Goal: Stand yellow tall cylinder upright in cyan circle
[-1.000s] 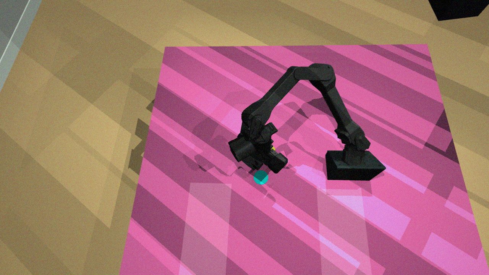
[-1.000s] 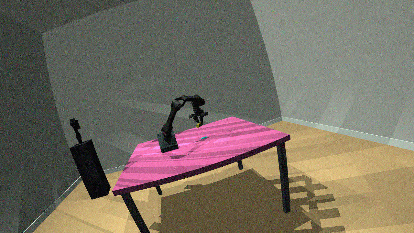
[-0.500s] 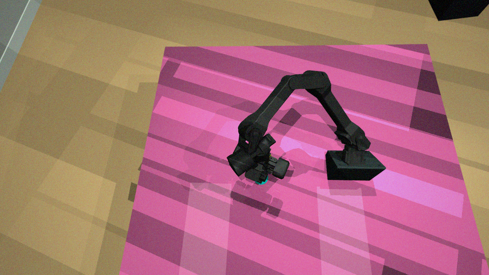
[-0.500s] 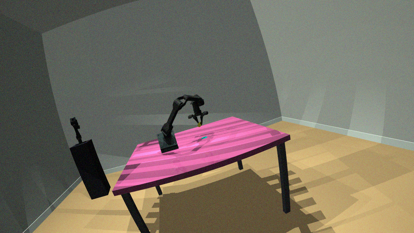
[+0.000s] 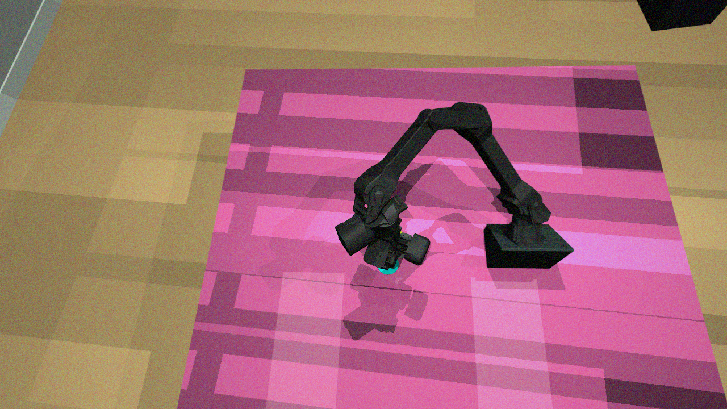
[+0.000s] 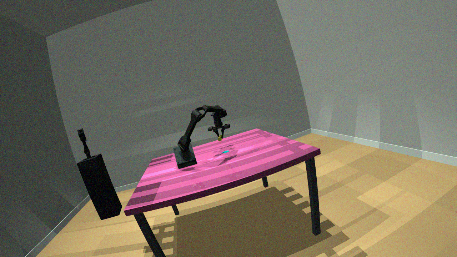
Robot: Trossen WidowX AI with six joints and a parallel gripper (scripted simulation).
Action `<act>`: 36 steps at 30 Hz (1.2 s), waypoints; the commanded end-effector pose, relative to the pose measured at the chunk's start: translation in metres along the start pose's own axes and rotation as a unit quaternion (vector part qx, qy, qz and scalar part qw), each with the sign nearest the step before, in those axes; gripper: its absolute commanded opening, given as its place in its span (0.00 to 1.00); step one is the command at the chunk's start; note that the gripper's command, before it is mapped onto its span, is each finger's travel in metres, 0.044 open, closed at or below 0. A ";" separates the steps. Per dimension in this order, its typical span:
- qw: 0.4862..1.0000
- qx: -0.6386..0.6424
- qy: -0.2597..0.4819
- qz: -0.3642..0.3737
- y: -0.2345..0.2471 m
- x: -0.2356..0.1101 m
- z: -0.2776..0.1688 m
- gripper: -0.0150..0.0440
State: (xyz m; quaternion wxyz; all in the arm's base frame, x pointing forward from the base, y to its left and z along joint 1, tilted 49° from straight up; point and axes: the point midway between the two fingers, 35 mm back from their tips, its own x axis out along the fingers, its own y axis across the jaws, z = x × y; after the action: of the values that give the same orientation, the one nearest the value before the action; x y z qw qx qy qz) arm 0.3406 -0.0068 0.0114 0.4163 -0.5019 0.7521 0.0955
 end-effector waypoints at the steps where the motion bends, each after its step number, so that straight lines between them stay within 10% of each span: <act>1: 1.000 -0.003 -0.009 0.012 0.003 0.003 -0.001 0.43; 36: 0.989 -0.002 -0.111 0.093 0.012 0.021 -0.002 0.43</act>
State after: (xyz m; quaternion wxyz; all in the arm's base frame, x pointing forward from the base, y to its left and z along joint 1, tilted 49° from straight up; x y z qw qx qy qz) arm 0.3287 -0.0160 -0.0046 0.4813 -0.4220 0.7466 0.1812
